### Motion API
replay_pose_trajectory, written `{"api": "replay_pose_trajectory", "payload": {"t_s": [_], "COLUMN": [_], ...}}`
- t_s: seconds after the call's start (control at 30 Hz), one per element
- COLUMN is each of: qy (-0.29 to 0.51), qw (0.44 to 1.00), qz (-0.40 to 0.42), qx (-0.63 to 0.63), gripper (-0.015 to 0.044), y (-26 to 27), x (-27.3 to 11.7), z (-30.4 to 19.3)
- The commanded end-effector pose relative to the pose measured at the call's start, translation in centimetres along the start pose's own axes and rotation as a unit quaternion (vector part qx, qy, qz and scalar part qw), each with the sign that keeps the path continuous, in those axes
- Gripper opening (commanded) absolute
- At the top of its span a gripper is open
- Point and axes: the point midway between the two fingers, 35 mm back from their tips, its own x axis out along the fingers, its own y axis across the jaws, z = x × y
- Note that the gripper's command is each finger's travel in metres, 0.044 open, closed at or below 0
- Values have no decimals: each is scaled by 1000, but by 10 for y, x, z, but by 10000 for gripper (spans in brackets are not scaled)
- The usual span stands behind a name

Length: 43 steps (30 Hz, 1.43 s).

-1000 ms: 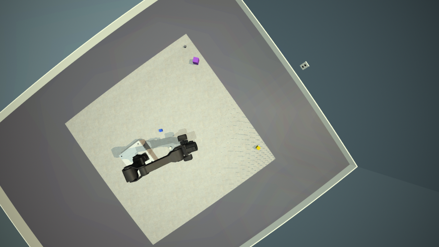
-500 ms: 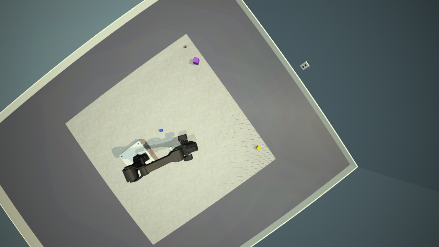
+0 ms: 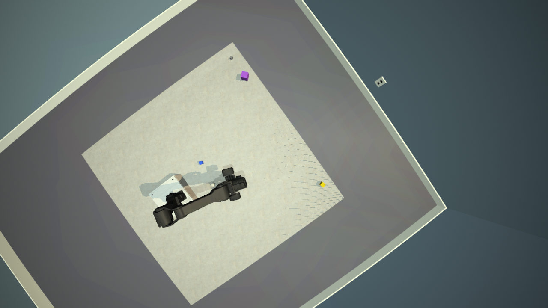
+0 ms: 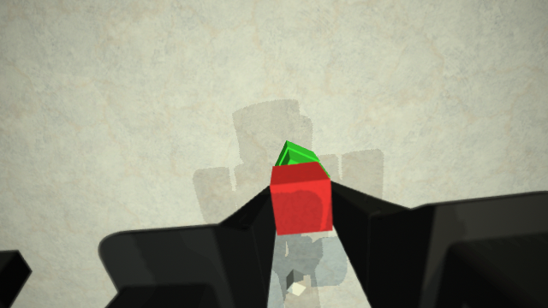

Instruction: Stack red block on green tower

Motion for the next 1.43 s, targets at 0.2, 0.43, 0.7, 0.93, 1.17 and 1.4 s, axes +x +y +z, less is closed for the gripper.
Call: {"api": "replay_pose_trajectory", "payload": {"t_s": [0.2, 0.43, 0.7, 0.93, 1.17, 1.4], "qy": [4, 4, 4, 4, 4, 4], "qw": [1000, 1000, 1000, 1000, 1000, 1000], "qz": [0, 0, 0, 0, 0, 0], "qx": [0, 0, 0, 0, 0, 0], "gripper": [53, 236, 440, 440, 440, 440], "y": [0, 0, 0, 0, 0, 0], "x": [-1, -1, -1, -1, -1, -1], "z": [-2, -2, -2, -2, -2, -2]}}
